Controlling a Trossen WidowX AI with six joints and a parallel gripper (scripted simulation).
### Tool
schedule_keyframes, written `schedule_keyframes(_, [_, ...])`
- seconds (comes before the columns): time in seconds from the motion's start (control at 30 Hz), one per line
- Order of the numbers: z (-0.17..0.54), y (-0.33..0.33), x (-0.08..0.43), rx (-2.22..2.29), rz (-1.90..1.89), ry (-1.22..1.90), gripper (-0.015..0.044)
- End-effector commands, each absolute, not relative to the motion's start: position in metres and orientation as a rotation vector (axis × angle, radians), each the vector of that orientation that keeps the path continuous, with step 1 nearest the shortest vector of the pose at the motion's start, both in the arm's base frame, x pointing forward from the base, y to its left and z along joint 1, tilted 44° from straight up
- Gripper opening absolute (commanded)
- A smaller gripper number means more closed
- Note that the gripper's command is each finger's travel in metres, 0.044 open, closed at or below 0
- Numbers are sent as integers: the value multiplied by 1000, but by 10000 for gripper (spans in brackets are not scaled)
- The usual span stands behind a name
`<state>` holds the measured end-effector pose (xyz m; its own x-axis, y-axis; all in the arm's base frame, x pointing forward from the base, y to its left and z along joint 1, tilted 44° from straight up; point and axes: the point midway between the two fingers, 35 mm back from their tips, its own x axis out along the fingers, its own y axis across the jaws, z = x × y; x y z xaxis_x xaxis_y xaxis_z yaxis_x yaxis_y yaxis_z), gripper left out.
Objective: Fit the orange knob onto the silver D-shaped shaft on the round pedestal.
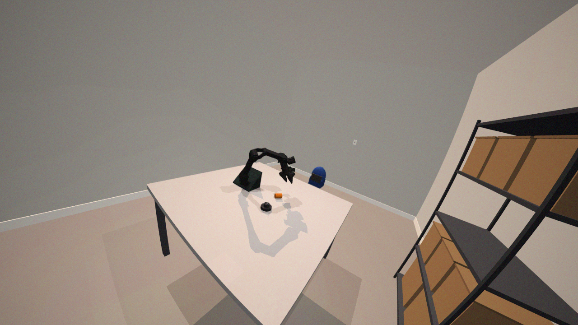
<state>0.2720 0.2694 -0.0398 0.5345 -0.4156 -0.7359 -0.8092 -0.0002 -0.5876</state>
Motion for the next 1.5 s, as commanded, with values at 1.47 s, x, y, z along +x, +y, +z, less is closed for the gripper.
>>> schedule_keyframes(1.47, [-54, 129, 284, -1436, 239, 1607, 440])
